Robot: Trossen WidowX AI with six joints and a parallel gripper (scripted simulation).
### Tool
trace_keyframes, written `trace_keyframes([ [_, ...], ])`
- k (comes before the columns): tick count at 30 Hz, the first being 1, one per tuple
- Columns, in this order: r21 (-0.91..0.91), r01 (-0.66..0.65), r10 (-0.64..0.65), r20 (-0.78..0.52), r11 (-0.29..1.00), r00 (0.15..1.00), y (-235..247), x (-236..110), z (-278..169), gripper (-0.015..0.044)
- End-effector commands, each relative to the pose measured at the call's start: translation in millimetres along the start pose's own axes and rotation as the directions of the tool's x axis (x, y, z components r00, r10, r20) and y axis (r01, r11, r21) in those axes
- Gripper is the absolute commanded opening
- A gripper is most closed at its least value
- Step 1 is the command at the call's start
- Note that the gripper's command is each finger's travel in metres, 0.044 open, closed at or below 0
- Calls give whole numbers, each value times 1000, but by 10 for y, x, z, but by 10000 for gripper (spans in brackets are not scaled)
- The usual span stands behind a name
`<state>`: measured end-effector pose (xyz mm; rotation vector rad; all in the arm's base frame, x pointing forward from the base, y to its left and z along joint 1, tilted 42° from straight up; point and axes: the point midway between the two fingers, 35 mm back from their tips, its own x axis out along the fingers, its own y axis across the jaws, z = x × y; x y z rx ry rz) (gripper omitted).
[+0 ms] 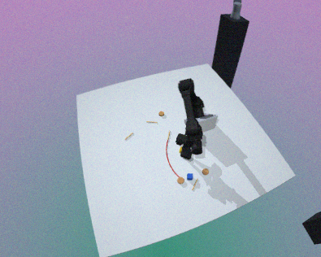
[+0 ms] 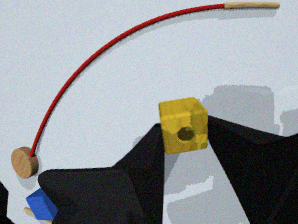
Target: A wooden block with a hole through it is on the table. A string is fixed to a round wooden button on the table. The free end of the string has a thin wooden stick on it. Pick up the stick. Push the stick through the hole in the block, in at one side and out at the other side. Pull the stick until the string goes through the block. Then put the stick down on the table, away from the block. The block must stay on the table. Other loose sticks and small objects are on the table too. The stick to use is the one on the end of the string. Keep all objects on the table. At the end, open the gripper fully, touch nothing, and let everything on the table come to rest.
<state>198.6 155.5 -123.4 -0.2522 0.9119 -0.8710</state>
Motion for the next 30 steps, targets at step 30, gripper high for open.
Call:
trace_keyframes([
  [30, 3, 2, -4, 540, 1000, 841, -14, 59, -349, 0],
])
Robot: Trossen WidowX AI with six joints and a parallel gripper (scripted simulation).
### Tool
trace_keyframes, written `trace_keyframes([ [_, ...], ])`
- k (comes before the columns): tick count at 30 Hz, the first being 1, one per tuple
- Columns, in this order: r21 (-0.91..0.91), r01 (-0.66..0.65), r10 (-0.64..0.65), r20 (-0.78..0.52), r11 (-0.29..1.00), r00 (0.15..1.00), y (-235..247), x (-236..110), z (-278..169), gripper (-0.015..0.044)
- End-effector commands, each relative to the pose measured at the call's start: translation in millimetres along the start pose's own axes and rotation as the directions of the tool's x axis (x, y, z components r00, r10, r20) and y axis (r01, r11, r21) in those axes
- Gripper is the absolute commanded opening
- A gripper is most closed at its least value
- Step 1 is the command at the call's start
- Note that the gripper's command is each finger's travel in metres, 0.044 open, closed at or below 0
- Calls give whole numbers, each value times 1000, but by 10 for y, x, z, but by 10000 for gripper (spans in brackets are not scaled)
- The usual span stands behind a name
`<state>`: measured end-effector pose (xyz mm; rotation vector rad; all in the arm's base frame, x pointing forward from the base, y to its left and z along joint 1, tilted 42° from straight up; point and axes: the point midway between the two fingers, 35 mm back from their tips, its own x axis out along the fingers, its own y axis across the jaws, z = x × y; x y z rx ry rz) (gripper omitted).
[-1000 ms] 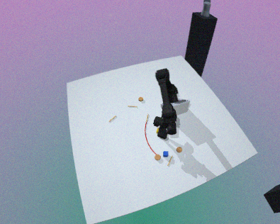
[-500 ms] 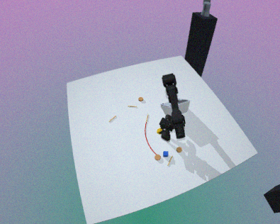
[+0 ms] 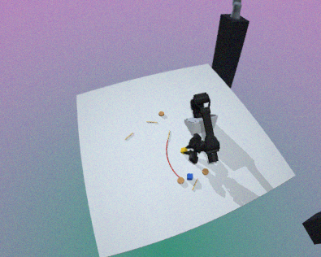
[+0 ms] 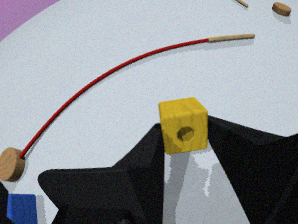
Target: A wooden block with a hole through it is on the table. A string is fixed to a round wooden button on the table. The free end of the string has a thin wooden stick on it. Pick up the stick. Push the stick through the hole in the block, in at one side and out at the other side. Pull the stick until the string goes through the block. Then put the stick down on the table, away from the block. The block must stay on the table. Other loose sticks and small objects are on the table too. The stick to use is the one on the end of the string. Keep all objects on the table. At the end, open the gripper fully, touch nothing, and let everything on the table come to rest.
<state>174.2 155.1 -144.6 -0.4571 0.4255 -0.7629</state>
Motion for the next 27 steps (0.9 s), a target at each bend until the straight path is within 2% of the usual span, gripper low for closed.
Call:
trace_keyframes([
  [1, 3, -8, 8, 67, 1000, 998, 11, -12, -40, 0],
  [2, 0, -1, 1, 17, 1000, 1000, 0, -3, -9, 26],
  [10, 0, -1, 1, 16, 1000, 1000, 3, -28, -4, 236],
  [15, 2, -4, 4, 16, 1000, 1000, 4, -615, 125, 242],
  [27, 2, -4, 4, 16, 1000, 1000, 0, -642, 131, 242],
])
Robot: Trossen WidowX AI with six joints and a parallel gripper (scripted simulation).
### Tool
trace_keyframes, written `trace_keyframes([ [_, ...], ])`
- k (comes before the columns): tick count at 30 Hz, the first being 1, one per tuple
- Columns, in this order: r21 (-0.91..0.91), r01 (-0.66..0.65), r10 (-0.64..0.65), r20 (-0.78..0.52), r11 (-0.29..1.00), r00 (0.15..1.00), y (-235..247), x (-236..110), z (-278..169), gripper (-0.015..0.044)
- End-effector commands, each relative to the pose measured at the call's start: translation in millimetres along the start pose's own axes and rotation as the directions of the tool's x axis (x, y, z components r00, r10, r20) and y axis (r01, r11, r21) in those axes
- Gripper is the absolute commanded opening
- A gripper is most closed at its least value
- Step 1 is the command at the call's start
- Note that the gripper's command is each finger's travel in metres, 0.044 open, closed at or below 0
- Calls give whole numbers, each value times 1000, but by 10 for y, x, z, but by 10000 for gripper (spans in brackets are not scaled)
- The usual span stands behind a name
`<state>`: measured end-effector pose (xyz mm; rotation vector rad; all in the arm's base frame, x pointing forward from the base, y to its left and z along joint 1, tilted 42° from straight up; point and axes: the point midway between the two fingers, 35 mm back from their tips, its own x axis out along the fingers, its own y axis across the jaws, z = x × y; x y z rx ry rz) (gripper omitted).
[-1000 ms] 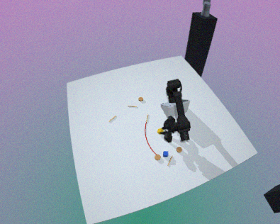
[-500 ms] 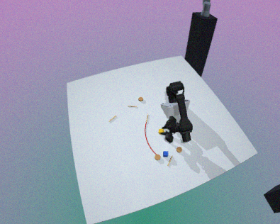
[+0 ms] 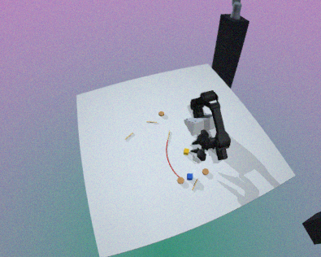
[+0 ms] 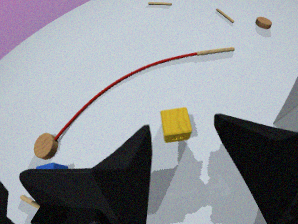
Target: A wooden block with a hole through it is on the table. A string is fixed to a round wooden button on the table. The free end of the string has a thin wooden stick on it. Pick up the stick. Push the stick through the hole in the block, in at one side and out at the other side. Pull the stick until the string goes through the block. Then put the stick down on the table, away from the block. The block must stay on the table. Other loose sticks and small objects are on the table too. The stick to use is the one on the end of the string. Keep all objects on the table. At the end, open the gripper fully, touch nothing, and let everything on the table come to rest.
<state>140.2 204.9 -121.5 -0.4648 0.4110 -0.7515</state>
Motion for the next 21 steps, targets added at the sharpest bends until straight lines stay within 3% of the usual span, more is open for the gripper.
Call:
trace_keyframes([
  [1, 5, 3, -3, -2, 1000, 1000, -3, -11, 0, 242],
  [3, 5, 3, -3, -2, 1000, 1000, -3, -11, 0, 242],
  [5, -53, 5, -5, -16, 999, 1000, -1, 5, 6, 294],
  [10, -434, -15, -47, -131, 901, 990, -25, 85, 42, 426],
  [16, -785, -175, -81, -275, 595, 958, -44, 173, 82, 440],
  [21, -902, -361, -95, -391, 237, 915, -51, 238, 115, 440],
])
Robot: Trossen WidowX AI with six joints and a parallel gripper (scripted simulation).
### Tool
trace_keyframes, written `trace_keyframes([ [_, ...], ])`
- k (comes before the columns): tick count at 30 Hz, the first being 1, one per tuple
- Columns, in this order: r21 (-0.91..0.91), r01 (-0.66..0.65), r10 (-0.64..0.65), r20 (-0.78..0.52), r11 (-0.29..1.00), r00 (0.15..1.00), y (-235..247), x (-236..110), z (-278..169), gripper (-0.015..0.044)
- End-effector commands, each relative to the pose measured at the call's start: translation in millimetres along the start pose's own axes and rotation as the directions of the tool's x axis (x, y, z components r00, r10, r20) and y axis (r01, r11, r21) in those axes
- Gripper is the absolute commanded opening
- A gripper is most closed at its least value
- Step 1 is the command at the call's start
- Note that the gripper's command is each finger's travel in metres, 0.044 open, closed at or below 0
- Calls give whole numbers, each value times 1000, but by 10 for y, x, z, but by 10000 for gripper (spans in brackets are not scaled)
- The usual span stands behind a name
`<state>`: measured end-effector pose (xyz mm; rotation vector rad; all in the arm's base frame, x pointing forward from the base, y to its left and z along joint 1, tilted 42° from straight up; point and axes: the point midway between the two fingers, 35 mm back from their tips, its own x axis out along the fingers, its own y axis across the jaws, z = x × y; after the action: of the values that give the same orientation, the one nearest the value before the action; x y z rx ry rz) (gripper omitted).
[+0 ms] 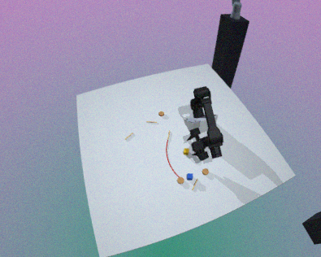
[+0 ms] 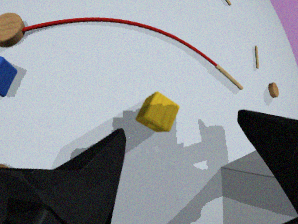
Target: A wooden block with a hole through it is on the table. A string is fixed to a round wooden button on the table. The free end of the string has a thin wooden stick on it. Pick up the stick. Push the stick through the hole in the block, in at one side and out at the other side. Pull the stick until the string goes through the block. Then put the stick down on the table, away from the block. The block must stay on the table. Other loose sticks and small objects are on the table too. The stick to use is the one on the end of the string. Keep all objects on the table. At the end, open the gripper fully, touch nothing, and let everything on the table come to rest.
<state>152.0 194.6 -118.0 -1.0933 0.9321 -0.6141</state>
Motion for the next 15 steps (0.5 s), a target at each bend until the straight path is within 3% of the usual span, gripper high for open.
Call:
trace_keyframes([
  [1, -599, -200, 123, -167, 775, 978, -74, 90, 41, 440],
  [7, -797, -311, 197, -243, 517, 950, -101, 132, 75, 440],
  [15, -921, -365, 286, -315, 139, 905, -130, 173, 124, 440],
])
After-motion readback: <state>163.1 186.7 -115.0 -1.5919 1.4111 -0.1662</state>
